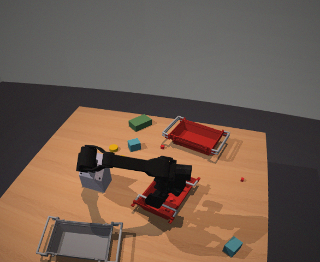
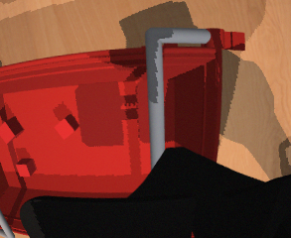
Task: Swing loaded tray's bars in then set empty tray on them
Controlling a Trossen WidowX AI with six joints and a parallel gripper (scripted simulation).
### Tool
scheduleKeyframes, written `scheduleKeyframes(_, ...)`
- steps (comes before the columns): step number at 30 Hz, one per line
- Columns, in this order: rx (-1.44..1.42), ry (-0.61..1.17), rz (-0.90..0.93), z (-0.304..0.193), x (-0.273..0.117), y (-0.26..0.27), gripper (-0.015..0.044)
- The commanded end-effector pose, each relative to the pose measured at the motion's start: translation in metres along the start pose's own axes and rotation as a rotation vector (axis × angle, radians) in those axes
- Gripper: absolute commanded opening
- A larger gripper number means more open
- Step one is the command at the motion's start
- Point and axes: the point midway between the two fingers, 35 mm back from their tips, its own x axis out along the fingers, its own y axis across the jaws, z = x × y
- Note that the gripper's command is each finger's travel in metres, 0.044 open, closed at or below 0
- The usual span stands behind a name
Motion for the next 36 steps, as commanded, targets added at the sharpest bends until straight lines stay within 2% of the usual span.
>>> scheduleKeyframes(1,0.0,0.0,0.0,0.0,0.0,0.0,0.0026)
scheduleKeyframes(8,0.0,0.0,0.001,0.001,-0.007,0.0,0.021)
scheduleKeyframes(15,-0.001,0.002,0.002,-0.002,-0.08,0.0,0.0394)
scheduleKeyframes(16,0.017,0.009,-0.003,0.0,-0.05,-0.004,0.042)
scheduleKeyframes(17,0.07,0.014,0.003,-0.002,-0.049,-0.013,0.044)
scheduleKeyframes(27,1.132,0.083,0.058,-0.073,-0.02,-0.163,0.044)
scheduleKeyframes(36,2.093,0.05,0.049,-0.175,-0.01,-0.234,0.044)
